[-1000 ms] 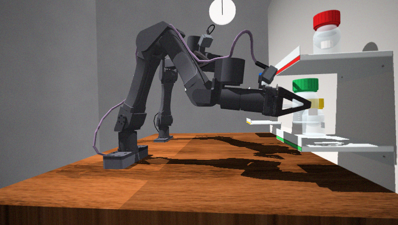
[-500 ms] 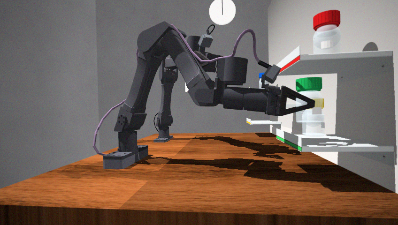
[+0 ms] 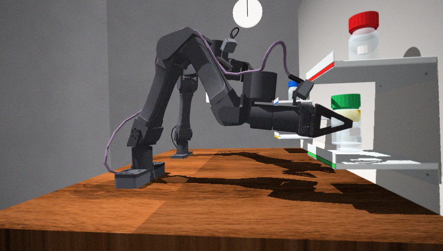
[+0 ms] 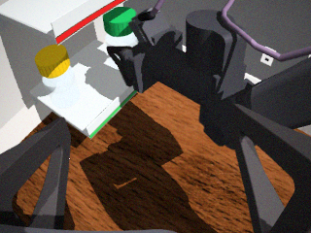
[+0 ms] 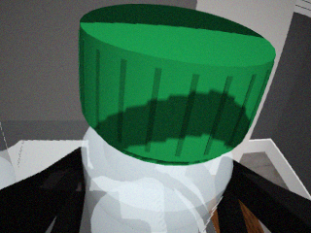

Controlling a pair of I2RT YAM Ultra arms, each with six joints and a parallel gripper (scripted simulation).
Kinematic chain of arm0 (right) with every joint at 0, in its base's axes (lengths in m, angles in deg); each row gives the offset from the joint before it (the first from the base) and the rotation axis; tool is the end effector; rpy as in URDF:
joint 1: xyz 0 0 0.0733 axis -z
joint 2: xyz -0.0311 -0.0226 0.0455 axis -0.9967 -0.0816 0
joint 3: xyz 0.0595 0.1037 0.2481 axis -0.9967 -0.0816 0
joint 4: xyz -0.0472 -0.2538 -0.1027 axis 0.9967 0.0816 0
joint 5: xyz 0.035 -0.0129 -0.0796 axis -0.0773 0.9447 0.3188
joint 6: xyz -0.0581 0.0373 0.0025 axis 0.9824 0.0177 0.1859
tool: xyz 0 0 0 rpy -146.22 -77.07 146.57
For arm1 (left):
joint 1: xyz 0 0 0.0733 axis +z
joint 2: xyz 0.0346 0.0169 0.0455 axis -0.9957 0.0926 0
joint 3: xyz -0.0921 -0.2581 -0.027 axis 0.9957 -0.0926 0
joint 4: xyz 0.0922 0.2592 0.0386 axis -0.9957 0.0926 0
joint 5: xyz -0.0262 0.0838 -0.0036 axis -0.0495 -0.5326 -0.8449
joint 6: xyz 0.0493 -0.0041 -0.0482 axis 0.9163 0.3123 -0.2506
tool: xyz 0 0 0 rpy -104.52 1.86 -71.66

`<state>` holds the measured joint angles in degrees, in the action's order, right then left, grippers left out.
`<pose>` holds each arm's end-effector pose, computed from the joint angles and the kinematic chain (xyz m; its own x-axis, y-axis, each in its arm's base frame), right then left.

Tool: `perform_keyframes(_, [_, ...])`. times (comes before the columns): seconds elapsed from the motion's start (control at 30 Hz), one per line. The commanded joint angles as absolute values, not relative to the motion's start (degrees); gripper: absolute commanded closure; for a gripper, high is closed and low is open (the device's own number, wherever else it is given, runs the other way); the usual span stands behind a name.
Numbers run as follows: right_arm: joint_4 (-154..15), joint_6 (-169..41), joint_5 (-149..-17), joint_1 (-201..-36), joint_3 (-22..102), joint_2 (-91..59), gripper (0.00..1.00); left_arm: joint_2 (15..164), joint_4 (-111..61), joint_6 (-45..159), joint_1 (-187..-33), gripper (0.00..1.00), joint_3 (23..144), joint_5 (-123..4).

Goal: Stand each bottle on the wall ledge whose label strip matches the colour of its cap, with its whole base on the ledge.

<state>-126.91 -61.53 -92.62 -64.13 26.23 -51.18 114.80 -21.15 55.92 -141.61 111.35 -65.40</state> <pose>0.4322 -0.1520 0.1382 -0.1125 0.0026 -0.9937 0.1235 0.9923 -0.0114 0.2750 -0.4146 0.3616 -0.1791 0.1811 -0.9670 0.7977 0.6021 -0.0350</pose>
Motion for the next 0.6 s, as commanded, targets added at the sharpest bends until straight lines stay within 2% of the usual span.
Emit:
perform_keyframes(0.0, [-132.0, -62.0, -91.9, -65.1, 26.8, -52.0, 0.49, 114.4, -21.2, 55.7, -141.4, 0.11, 112.3, -65.9])
perform_keyframes(0.57, [-133.4, -61.7, -92.2, -65.0, 26.4, -54.7, 0.49, 114.4, -21.2, 55.7, -141.4, 0.11, 112.3, -65.9])
